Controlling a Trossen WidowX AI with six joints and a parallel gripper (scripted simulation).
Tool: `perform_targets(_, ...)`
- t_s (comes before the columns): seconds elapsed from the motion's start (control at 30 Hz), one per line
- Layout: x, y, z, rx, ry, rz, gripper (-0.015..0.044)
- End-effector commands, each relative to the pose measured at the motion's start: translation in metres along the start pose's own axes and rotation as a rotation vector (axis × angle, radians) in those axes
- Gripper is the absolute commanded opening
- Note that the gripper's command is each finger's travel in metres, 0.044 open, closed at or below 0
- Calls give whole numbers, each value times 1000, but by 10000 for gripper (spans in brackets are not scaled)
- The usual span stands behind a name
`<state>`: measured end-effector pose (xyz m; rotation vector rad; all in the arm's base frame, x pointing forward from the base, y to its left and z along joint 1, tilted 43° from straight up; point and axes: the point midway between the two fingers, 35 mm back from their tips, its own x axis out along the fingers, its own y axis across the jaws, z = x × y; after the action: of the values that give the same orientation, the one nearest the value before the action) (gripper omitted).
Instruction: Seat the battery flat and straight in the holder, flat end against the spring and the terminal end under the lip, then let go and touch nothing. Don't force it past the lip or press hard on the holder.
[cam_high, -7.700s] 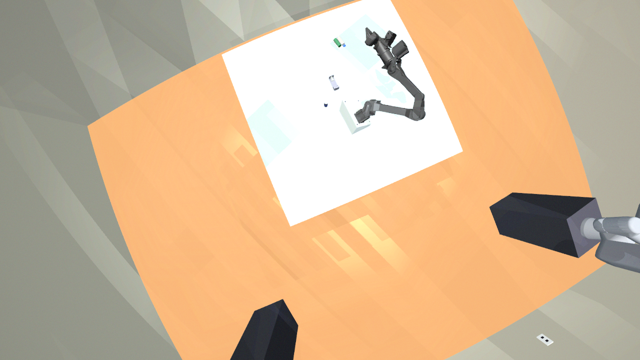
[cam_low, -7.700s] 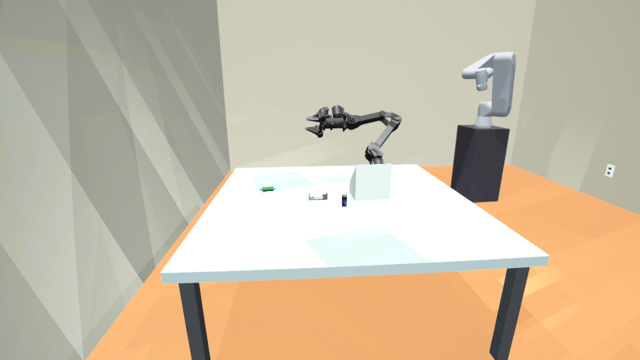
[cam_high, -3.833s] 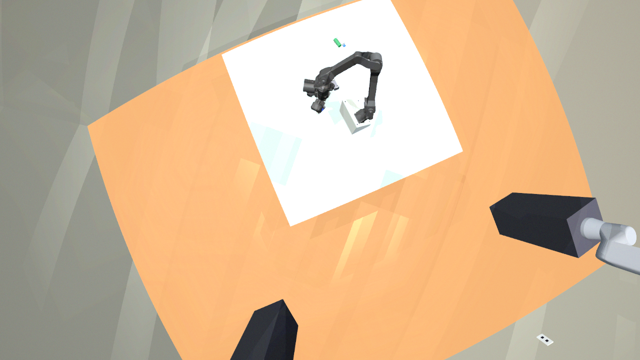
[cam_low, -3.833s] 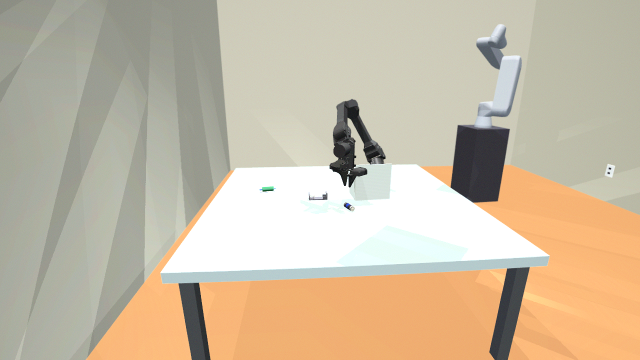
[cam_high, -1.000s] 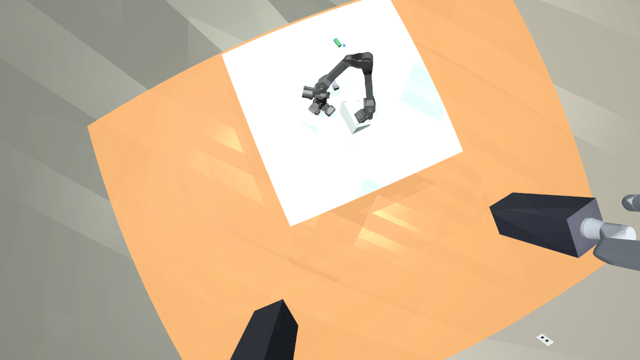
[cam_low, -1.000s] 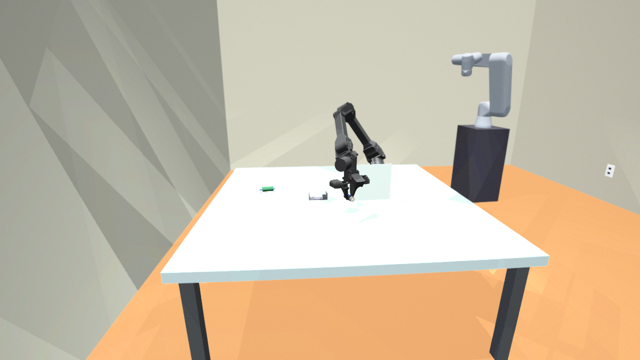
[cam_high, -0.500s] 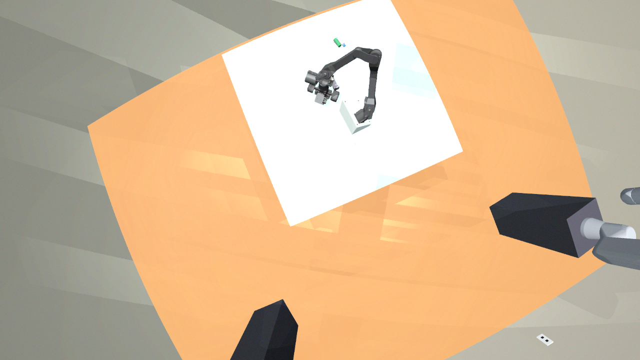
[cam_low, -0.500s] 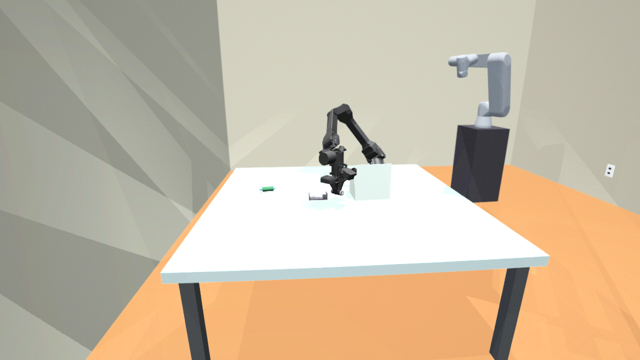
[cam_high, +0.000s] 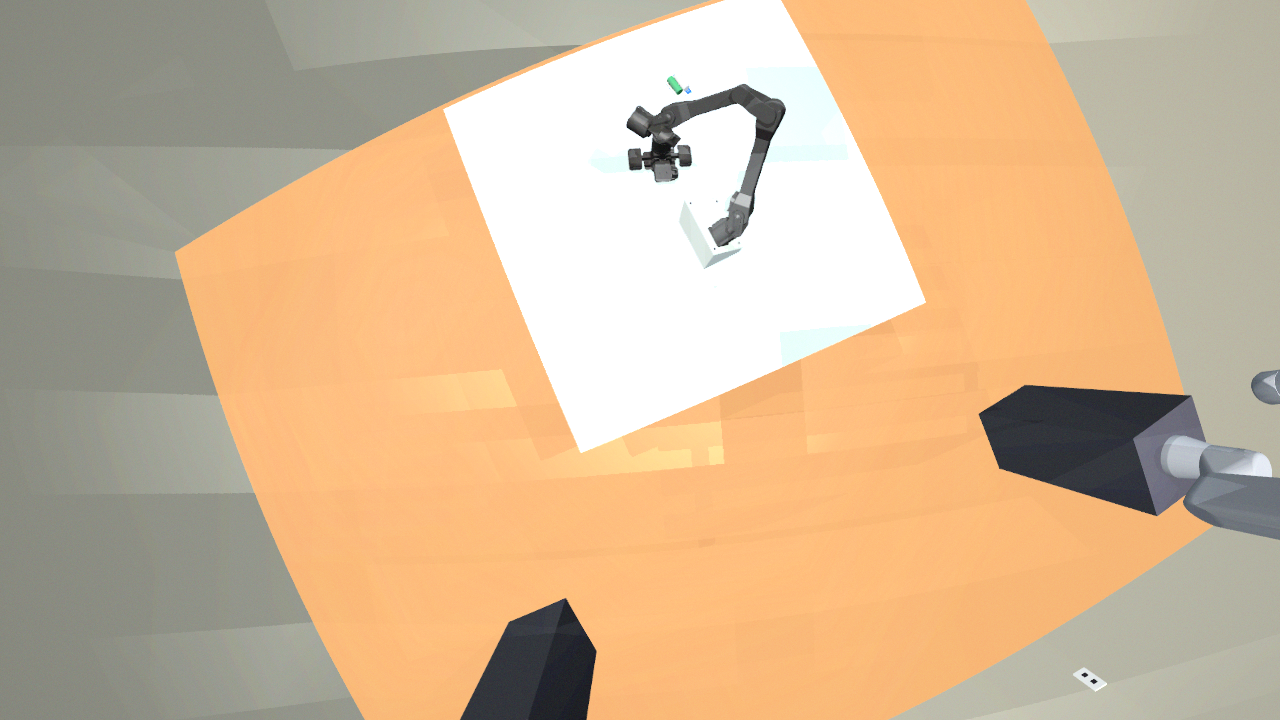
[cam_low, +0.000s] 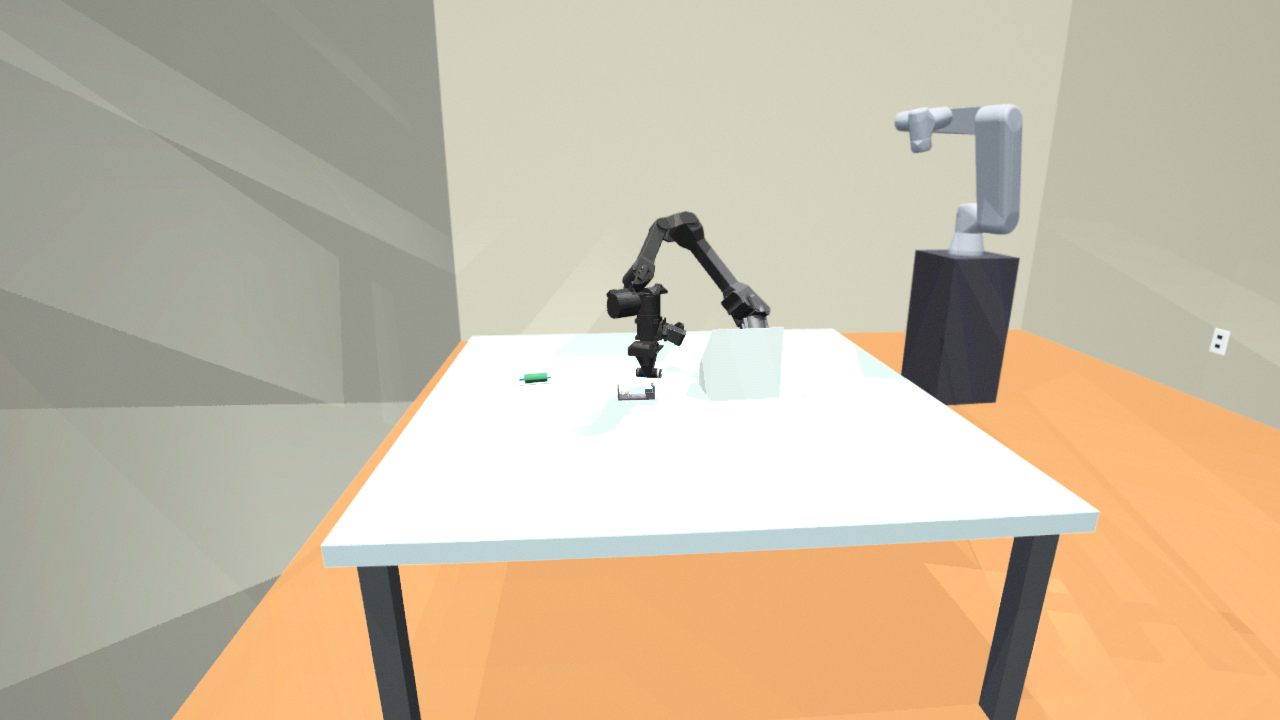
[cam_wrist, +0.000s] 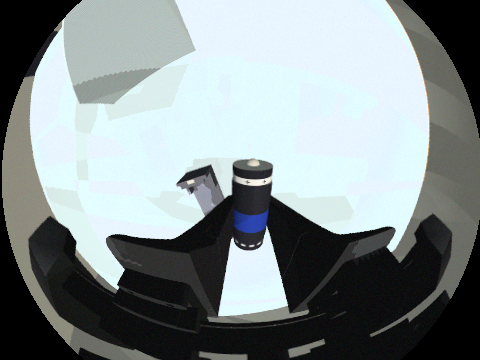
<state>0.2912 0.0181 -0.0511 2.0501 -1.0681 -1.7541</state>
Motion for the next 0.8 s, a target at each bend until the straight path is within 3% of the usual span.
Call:
perform_targets(0.0,-4,13,-18,-104,8,-2,83)
perform_targets(0.2,-6,40,-41,-292,8,3,83)
perform_targets(0.43,-5,44,-42,-318,4,4,83)
perform_targets(0.77,21,46,-39,-302,-160,34,83)
